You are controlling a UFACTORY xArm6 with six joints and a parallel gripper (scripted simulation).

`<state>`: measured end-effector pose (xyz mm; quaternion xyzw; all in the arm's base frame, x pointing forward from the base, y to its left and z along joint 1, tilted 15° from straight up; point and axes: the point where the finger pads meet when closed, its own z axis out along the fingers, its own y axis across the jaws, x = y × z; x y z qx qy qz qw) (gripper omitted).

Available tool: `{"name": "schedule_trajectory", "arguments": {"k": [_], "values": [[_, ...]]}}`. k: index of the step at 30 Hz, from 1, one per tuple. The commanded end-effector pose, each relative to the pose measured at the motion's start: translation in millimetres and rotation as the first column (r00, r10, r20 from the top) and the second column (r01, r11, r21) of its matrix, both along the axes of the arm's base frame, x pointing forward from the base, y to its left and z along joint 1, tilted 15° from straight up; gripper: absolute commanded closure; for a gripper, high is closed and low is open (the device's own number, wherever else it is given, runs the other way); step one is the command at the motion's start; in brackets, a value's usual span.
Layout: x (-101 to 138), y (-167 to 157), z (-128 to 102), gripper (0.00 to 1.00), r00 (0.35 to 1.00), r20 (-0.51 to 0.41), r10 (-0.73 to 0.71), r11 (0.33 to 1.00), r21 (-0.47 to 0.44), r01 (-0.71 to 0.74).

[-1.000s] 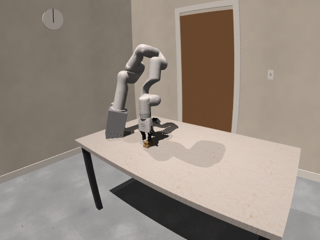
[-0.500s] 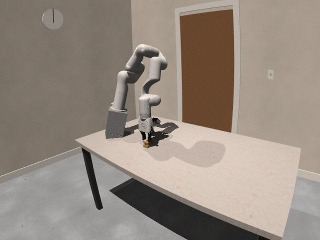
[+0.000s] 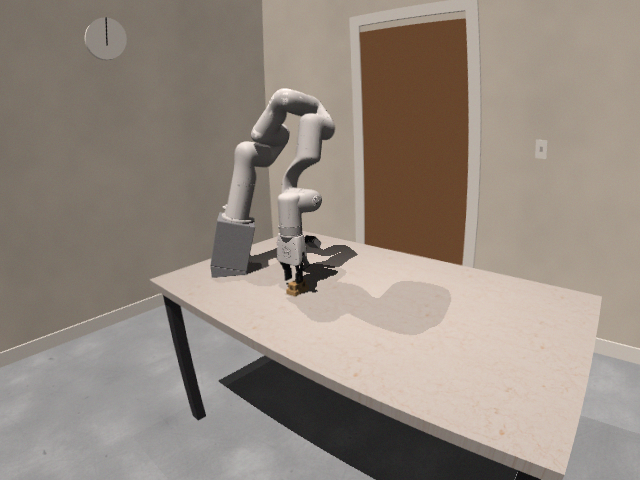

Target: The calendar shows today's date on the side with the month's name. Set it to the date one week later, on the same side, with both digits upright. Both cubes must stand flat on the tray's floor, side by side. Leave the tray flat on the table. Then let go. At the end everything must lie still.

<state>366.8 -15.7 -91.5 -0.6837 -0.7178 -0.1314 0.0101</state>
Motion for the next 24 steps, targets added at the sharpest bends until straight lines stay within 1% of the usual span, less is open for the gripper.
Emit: {"name": "schedule_trajectory", "arguments": {"k": [1, 18, 24], "values": [[0.9, -0.2, 0.7, 0.53, 1.000, 0.002, 0.000, 1.000, 0.000, 0.000], [1.3, 0.2, -1.3, 0.53, 1.000, 0.002, 0.000, 1.000, 0.000, 0.000], [2.4, 1.6, -8.3, 0.53, 1.000, 0.002, 0.000, 1.000, 0.000, 0.000]]}}
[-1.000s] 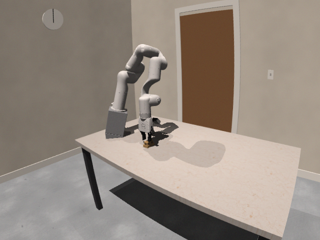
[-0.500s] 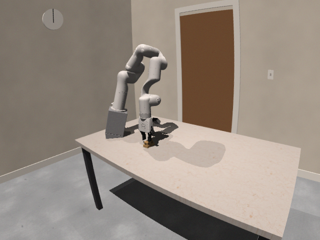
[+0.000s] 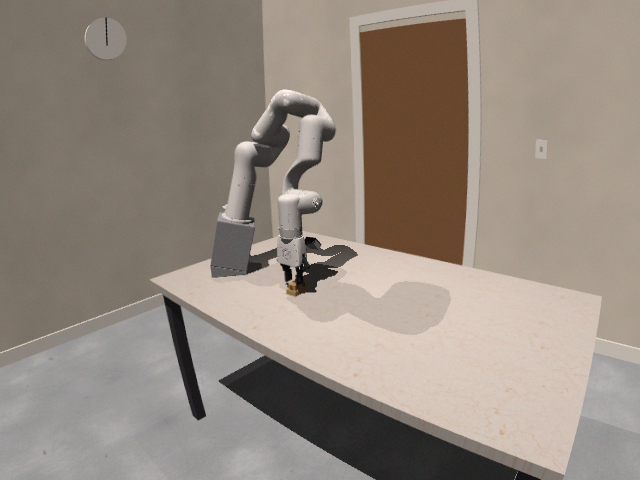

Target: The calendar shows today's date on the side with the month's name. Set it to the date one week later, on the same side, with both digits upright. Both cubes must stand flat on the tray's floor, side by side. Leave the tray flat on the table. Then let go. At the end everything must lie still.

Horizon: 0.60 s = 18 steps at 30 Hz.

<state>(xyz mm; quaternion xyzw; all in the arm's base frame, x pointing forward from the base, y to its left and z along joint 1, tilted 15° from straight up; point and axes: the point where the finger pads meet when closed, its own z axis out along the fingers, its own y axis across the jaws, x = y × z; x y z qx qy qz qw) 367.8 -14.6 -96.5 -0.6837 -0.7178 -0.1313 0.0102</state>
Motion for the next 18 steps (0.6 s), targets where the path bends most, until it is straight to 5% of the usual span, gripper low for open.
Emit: {"name": "schedule_trajectory", "arguments": {"k": [1, 18], "values": [[1.7, 0.9, -4.8, 0.53, 1.000, 0.002, 0.000, 1.000, 0.000, 0.000], [4.3, 4.0, -19.6, 0.53, 1.000, 0.002, 0.000, 1.000, 0.000, 0.000]]}}
